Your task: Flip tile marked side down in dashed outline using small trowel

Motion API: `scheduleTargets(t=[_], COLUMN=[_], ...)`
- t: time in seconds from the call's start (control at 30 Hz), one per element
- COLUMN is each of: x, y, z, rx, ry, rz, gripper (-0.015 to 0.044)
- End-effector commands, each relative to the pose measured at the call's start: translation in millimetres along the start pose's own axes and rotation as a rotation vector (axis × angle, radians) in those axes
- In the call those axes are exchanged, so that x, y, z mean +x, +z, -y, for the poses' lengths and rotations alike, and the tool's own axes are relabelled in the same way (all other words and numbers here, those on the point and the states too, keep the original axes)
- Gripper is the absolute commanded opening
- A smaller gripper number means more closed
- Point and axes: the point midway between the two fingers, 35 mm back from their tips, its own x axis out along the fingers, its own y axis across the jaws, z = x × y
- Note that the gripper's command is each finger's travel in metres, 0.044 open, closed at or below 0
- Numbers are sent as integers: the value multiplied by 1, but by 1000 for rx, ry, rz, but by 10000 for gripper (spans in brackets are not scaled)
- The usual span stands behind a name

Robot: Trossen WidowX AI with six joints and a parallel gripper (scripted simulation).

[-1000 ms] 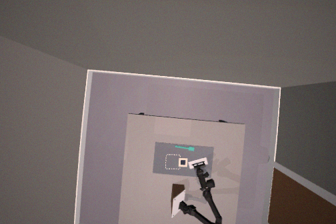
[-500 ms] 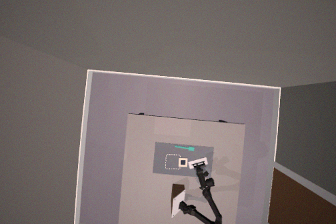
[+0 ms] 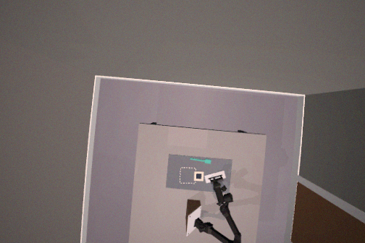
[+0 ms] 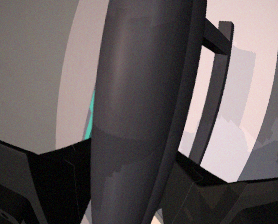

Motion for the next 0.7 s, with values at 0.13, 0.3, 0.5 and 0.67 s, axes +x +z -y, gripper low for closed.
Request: scheduleTargets(t=[0.13, 0.3, 0.5, 0.67], x=[-13, -35, -38, -33], y=[0, 0, 0, -1], z=[-19, -43, -46, -46], rx=[0, 2, 2, 18], ry=[0, 1, 1, -3], rz=[-4, -2, -1, 52], gripper=[0, 0, 0, 0])
